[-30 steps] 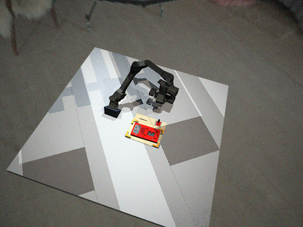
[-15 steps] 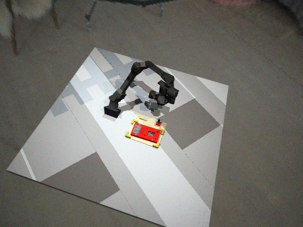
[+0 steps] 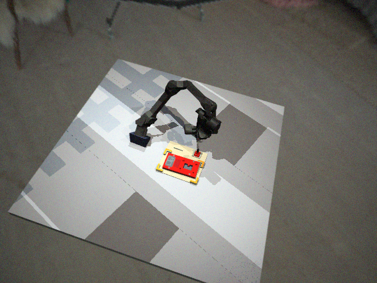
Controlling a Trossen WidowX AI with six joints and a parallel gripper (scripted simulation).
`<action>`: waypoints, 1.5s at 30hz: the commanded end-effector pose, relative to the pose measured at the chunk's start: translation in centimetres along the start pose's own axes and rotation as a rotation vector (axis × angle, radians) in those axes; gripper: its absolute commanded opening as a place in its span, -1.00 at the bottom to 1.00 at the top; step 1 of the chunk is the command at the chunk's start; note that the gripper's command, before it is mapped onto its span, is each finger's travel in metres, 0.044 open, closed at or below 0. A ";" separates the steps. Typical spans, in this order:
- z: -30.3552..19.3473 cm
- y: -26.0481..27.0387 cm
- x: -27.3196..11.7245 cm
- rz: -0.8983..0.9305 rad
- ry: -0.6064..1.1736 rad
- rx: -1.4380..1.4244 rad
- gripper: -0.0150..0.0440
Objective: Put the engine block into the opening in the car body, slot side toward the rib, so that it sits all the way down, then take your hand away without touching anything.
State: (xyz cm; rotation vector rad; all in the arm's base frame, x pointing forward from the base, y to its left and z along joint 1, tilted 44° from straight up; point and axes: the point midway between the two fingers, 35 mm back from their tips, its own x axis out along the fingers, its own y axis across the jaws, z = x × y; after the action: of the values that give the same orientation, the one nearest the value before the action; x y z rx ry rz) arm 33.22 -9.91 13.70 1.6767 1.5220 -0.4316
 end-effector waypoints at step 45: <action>13.2 -6.8 5.7 -0.017 0.015 -1.159 -0.49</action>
State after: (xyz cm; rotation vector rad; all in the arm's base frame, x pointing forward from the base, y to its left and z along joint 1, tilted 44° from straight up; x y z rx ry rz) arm 31.84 -15.97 0.47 0.8085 1.3735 0.3636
